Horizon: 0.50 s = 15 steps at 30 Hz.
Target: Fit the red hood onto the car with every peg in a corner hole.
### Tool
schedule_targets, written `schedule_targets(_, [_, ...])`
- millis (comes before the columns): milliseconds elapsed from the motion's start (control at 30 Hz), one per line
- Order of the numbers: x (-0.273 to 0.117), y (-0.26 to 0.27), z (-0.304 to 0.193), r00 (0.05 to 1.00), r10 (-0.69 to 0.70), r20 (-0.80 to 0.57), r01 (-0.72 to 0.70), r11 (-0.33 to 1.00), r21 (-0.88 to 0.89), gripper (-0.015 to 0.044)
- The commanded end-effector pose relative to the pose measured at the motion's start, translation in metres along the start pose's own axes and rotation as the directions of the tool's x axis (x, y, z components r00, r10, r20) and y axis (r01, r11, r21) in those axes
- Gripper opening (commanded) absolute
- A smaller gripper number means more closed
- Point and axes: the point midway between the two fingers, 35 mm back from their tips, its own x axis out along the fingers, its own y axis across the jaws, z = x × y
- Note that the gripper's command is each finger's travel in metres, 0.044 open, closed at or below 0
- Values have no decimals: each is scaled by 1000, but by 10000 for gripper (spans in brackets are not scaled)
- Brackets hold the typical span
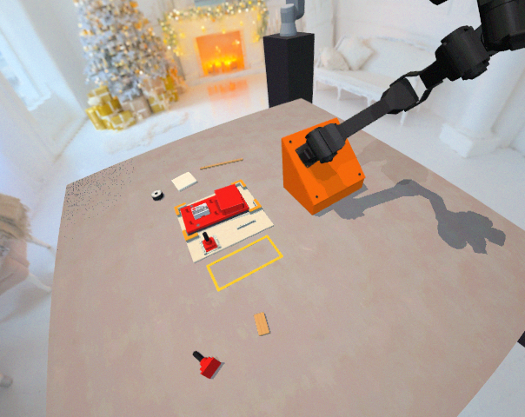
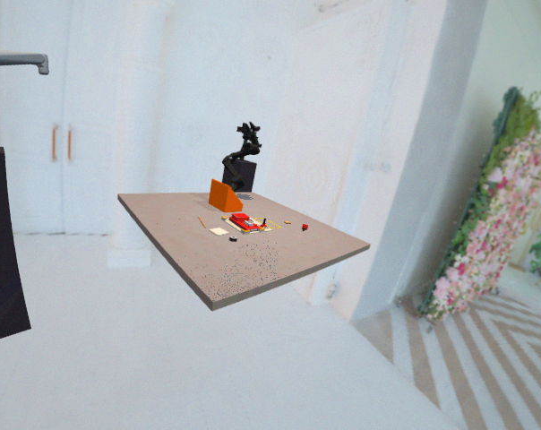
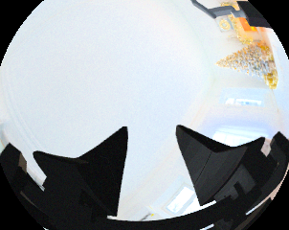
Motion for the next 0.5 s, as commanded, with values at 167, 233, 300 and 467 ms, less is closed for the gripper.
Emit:
schedule_targets(167, [-7,20,-33,996,93,-1,-91,971,-220,378])
schedule_targets(233, [-10,28,-49,991,133,-10,-130,941,-314,431])
schedule_targets(300, [-13,34,-66,985,172,-23,-167,899,-404,440])
schedule_targets(467, [-22,46,-109,963,258,-74,-250,760,-600,440])
